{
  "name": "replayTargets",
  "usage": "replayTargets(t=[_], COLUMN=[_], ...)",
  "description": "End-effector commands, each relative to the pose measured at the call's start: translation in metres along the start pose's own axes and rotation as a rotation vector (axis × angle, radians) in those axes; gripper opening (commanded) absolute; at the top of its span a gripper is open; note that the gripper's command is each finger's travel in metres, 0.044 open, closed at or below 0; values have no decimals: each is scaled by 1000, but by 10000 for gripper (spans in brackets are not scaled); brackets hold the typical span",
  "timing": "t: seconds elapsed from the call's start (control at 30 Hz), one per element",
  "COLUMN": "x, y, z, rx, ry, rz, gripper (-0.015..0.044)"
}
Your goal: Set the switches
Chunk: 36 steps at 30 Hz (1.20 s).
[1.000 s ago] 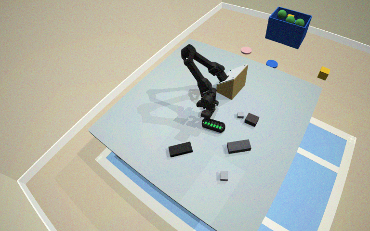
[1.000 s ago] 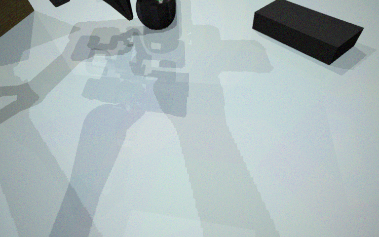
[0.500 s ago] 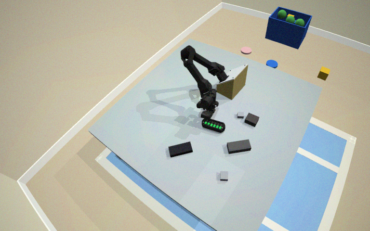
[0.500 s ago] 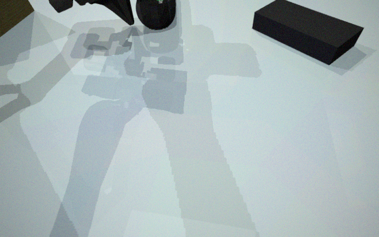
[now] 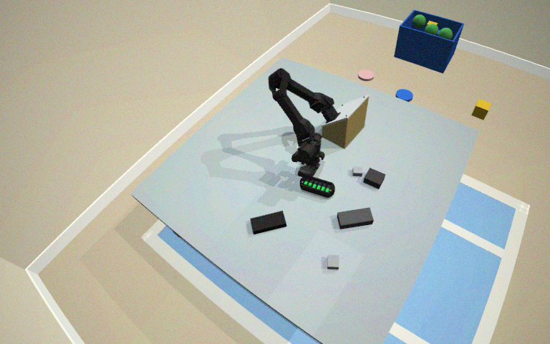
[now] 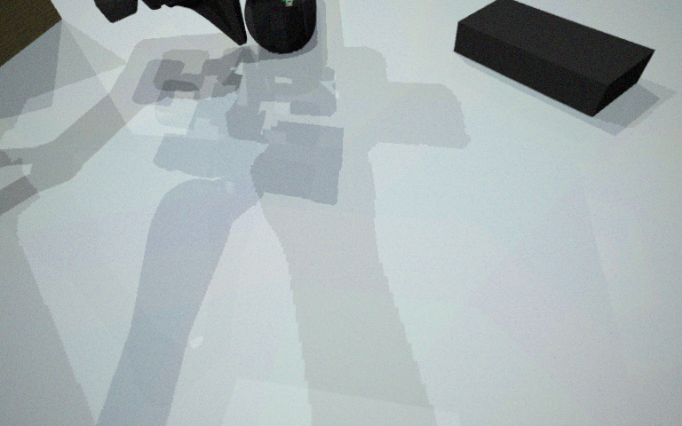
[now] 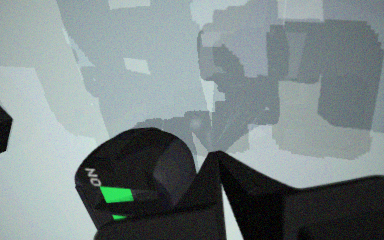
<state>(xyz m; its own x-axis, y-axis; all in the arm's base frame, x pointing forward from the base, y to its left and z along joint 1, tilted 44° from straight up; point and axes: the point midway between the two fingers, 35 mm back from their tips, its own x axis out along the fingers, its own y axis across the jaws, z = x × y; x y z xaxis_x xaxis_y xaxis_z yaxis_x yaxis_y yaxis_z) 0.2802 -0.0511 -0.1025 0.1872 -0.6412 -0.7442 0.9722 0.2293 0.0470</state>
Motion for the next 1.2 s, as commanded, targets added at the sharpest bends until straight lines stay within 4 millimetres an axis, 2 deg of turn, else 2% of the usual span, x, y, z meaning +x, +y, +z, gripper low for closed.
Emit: replayTargets(t=[0.0,0.47,1.17], x=[0,2,9], y=[3,9,35], z=[0,0,0], rx=[-3,-2,-1], ry=[-1,-2,-2], rz=[1,2,3], gripper=[0,0,0])
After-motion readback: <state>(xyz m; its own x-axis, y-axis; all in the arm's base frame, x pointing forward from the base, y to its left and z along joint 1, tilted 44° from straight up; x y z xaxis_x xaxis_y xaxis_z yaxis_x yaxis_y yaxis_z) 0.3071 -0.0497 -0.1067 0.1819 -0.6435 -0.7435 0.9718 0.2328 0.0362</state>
